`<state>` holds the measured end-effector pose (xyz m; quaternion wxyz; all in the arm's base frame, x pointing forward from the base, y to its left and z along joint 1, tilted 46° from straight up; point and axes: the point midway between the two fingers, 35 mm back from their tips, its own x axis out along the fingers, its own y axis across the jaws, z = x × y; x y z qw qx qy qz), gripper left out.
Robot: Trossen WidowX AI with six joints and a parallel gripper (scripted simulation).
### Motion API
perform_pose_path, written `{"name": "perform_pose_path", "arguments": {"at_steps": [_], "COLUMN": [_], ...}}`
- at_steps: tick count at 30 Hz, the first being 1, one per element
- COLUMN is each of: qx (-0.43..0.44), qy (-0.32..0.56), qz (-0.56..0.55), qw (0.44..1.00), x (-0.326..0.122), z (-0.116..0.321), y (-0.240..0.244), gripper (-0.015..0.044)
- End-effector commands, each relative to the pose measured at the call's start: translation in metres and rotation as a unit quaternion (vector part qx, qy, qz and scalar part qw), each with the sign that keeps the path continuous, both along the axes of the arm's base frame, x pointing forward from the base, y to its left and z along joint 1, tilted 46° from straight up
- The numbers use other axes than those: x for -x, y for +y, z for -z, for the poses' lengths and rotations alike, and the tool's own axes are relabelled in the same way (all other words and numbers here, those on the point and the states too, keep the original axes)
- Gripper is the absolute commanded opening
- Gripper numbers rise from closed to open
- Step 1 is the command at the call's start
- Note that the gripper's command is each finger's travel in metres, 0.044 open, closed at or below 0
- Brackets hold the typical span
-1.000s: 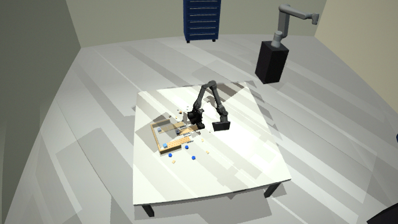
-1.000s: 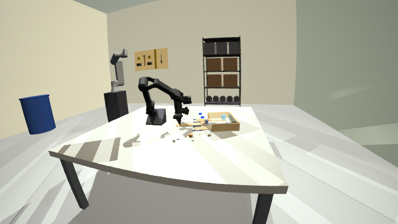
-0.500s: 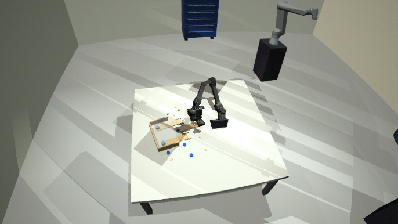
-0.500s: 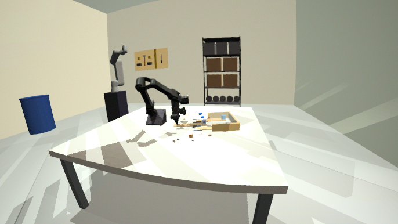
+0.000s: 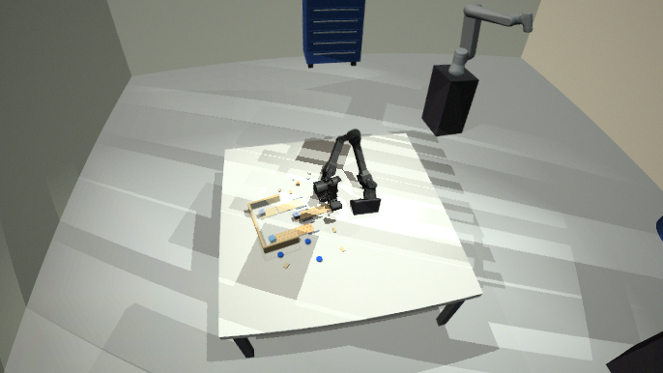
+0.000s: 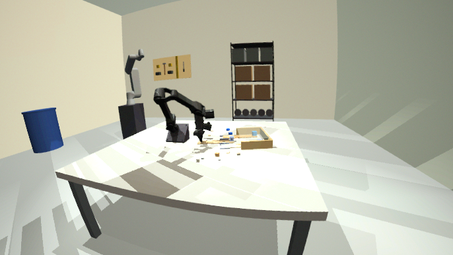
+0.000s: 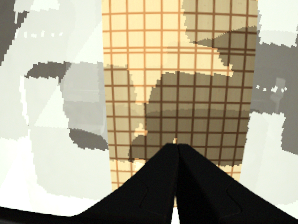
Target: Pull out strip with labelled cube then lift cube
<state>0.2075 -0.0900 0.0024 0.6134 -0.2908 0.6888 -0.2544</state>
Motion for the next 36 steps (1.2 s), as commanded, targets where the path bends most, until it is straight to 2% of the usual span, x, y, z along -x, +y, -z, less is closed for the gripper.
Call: {"name": "perform_pose_path", "arguments": {"at_steps": [1,23,28,32,36], "qx": [0.0,0.0,-0.002,-0.001,-0.001], "qy": [0.013,0.013,0.012,0.013,0.008], "qz": [0.007,0.007,0.007,0.007,0.011], "qw": [1.0,1.0,1.0,1.0,1.0], "x": [0.009,0.009,-0.005,-0.005,-0.025], "z": [0.003,0.003,-0.027,-0.029,-0.024], "y": [-0.003,-0.003,0.028,0.03,0.029], "gripper": [0.0,0.0,0.0,0.0,0.0105]}}
